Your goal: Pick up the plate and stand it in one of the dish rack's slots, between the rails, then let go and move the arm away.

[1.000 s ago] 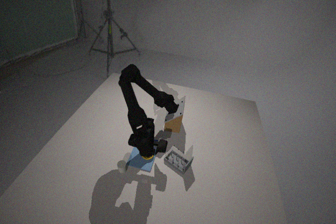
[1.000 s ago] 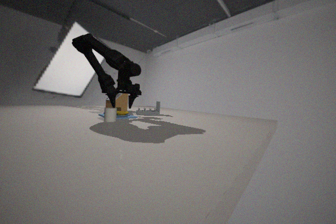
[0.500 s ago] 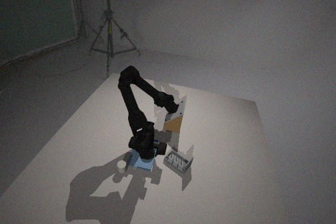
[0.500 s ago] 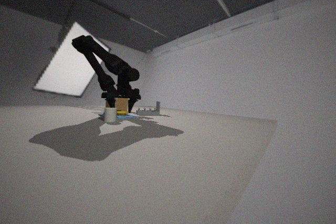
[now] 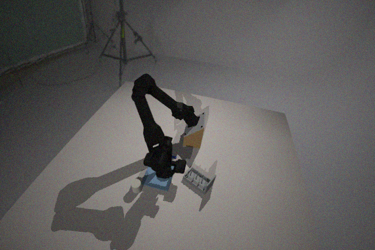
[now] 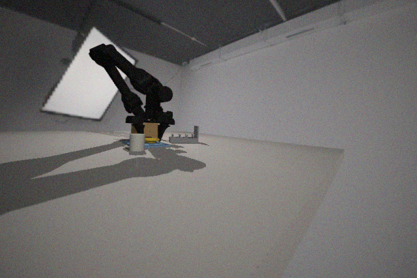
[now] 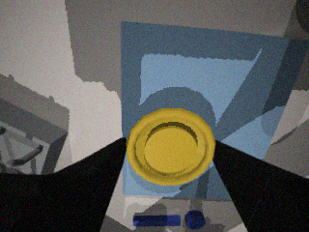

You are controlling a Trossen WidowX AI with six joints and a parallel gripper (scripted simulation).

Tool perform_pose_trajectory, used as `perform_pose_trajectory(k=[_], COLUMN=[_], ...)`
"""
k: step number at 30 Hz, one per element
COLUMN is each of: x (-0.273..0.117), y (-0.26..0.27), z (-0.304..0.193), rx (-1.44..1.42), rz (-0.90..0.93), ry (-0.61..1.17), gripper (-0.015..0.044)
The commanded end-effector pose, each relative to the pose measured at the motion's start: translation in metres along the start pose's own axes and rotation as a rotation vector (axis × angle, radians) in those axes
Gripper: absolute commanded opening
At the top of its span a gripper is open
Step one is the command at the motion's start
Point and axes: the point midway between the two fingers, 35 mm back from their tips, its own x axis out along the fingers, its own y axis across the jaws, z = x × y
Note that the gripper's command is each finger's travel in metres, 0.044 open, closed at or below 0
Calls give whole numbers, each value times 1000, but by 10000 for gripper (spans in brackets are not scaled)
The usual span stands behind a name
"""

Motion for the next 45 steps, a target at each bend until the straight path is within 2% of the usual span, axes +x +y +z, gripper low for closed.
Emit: perform_pose_trajectory(k=[1, 5, 8, 16, 17, 36, 45], x=[0, 0, -3, -44, -49, -140, -172], y=[0, 0, 0, 5, 6, 10, 9], z=[0, 0, 1, 11, 12, 19, 19], rx=[-4, -4, -4, -4, -4, -9, -4], rz=[-3, -3, -2, 14, 15, 14, 5], ry=[0, 0, -1, -2, -2, -4, 1], gripper=[326, 300, 221, 11, 0, 0, 0])
